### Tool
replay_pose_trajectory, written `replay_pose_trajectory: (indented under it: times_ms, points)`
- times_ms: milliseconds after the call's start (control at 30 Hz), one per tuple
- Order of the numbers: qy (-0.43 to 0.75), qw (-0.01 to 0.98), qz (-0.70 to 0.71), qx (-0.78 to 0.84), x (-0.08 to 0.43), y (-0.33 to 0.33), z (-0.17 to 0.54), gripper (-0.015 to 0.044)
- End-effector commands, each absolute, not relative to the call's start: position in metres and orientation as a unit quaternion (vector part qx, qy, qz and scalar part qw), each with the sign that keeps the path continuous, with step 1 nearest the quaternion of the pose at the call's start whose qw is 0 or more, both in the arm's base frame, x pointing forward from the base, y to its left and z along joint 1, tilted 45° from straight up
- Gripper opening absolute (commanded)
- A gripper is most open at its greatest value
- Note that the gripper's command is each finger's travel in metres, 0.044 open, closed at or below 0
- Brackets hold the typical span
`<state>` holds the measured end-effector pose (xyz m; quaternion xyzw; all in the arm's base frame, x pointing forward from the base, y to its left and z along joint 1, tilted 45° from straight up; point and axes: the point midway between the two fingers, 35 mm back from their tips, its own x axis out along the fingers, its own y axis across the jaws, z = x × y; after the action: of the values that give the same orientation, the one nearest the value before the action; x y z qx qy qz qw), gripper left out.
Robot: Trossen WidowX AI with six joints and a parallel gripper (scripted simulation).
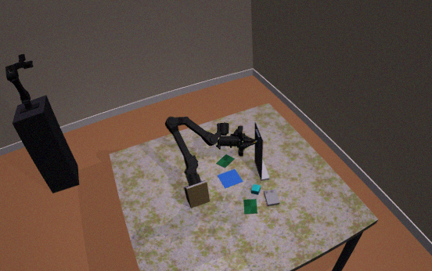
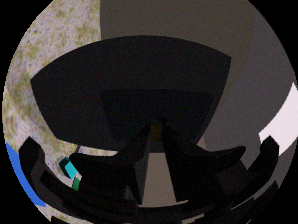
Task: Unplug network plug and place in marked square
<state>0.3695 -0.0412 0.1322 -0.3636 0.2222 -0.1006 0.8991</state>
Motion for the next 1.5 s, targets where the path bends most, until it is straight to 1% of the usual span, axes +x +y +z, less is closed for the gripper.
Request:
replay_pose_trajectory:
  times_ms: [0, 167, 1467]
  points:
    - [0.221, 0.899, -0.098, -0.366, 0.370, -0.041, 0.133, 0.0029]
    - [0.221, 0.899, -0.098, -0.366, 0.370, -0.041, 0.133, 0.0000]
    - [0.221, 0.899, -0.098, -0.366, 0.354, -0.038, 0.135, 0.0000]
